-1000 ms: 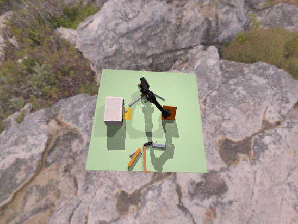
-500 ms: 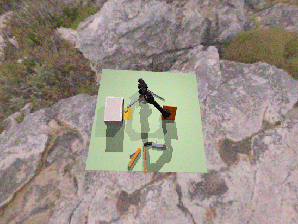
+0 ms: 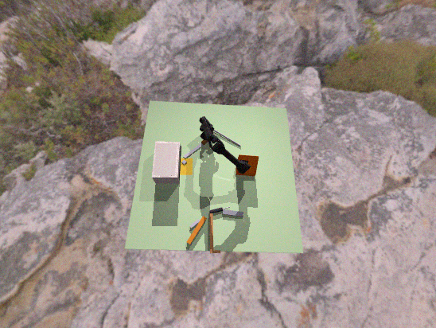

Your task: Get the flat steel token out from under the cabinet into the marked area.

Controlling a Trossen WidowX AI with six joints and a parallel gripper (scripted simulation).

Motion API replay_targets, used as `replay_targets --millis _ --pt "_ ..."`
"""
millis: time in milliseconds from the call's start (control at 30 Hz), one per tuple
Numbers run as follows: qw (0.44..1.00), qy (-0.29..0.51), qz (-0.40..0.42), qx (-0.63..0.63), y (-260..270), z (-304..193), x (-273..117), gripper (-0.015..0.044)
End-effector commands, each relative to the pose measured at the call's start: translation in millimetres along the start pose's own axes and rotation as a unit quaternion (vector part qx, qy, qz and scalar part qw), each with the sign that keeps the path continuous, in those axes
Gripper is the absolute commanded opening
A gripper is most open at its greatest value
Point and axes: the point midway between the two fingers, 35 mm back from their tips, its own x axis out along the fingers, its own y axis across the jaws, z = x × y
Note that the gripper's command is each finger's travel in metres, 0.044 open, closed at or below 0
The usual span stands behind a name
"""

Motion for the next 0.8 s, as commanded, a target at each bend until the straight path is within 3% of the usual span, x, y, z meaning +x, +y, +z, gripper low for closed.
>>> replay_targets --millis 0,267,433,533,767 --pt "1.000 -0.009 -0.004 0.002 -1.1 4.7 -2.8 0.0000" --pt "1.000 0.000 0.000 -0.001 -0.1 1.7 -0.2 0.0200" --pt "1.000 0.000 -0.001 -0.001 -0.2 1.8 -0.6 0.0200" --pt "1.000 -0.008 -0.004 -0.001 -0.1 1.7 -0.5 0.0270" --pt "1.000 -0.009 -0.004 0.000 -0.6 0.8 -0.8 0.0270"
